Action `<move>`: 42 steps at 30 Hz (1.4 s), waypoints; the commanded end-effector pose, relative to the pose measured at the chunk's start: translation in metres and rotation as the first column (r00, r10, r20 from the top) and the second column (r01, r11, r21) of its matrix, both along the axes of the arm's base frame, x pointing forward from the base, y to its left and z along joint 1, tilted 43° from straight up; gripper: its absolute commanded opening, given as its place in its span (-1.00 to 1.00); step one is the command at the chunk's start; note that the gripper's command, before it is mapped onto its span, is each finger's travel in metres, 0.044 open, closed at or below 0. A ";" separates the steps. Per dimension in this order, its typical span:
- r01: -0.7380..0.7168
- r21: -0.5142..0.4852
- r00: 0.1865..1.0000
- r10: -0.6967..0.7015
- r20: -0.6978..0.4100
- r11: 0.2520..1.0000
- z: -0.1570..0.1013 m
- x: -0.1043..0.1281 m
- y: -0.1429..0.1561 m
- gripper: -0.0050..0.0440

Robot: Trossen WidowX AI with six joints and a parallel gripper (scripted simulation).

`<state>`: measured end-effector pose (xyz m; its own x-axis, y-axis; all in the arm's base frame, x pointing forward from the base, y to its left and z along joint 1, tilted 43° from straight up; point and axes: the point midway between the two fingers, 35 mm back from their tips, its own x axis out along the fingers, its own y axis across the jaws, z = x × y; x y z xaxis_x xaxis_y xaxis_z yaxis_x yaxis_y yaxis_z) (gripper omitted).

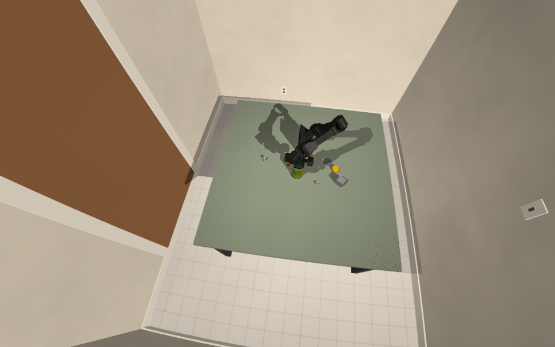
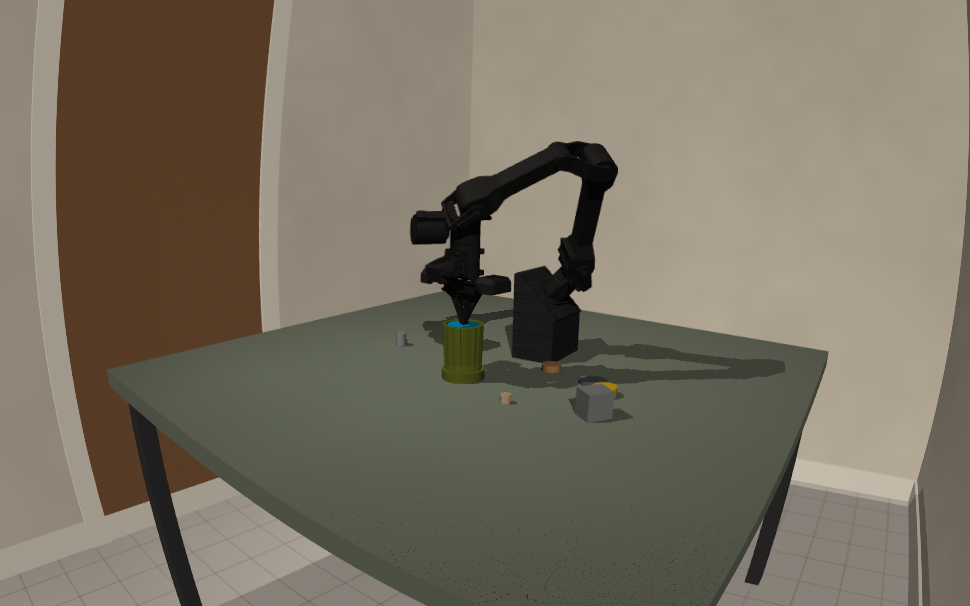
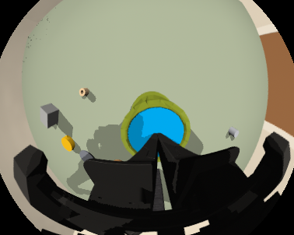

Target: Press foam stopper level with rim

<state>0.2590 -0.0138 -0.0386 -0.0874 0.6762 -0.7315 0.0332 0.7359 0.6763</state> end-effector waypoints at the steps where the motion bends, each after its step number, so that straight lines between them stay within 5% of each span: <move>1: 0.000 0.004 1.000 0.000 -0.007 1.000 -0.001 -0.002 0.002 -0.80; 42: 0.000 0.003 1.000 0.000 -0.007 1.000 -0.003 -0.003 0.005 -0.80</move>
